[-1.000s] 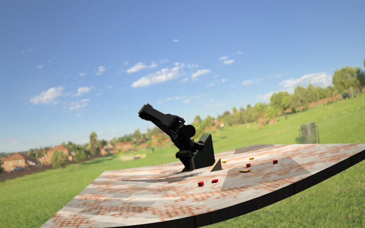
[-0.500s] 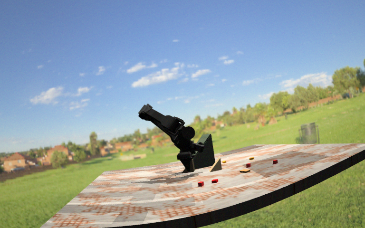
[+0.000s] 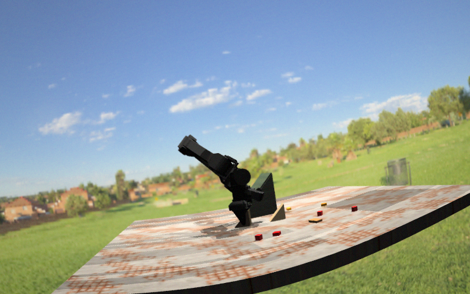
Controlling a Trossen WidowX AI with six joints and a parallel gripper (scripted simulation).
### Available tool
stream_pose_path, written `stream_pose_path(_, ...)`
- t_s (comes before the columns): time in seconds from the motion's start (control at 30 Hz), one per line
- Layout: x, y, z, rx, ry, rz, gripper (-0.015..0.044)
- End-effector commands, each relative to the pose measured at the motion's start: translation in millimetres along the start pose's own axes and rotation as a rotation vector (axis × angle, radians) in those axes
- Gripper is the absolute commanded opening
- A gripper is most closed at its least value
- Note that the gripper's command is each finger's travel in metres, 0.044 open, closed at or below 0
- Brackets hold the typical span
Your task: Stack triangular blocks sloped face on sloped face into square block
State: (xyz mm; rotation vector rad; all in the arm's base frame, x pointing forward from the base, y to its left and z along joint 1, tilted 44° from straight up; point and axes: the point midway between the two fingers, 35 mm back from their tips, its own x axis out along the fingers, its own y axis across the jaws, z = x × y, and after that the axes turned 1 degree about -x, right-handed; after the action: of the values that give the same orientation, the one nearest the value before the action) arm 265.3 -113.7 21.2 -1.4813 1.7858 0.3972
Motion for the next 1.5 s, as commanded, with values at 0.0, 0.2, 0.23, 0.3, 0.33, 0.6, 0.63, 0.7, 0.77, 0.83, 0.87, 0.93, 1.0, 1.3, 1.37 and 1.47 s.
stream_pose_path(0.0, -0.2, -0.1, -0.2, 0.001, 0.0, 0.0, 0.0053)
stream_pose_path(0.2, -0.2, -0.1, -0.2, 0.001, 0.0, 0.0, 0.021)
stream_pose_path(0.23, -0.2, -0.1, -0.2, 0.001, 0.0, 0.0, 0.0236)
stream_pose_path(0.3, -0.2, -0.1, -0.2, 0.001, 0.0, 0.0, 0.0289)
stream_pose_path(0.33, -0.2, -0.1, -0.2, 0.001, 0.0, 0.0, 0.0315)
stream_pose_path(0.6, -0.2, -0.1, -0.2, 0.001, 0.0, 0.0, 0.044)
stream_pose_path(0.63, -0.2, -0.1, -0.2, 0.001, 0.0, 0.0, 0.044)
stream_pose_path(0.7, -0.2, -0.1, -0.2, 0.001, 0.0, 0.0, 0.044)
stream_pose_path(0.77, -9.7, -0.9, 0.7, 0.001, -0.002, 0.0, 0.044)
stream_pose_path(0.83, -34.7, -1.3, 1.7, 0.0, -0.004, 0.001, 0.044)
stream_pose_path(0.87, -48.7, -0.6, 1.3, 0.0, -0.004, 0.001, 0.044)
stream_pose_path(0.93, -60.1, 0.3, 0.5, 0.0, -0.003, 0.001, 0.044)
stream_pose_path(1.0, -60.1, 0.3, 0.5, 0.0, -0.003, 0.001, 0.044)
stream_pose_path(1.3, -53.6, -1.2, 1.3, 0.011, 0.001, -0.004, 0.044)
stream_pose_path(1.37, -54.4, -0.8, 3.1, 0.113, 0.014, 0.003, 0.044)
stream_pose_path(1.47, -56.4, 0.1, 7.2, 0.349, 0.046, 0.011, 0.044)
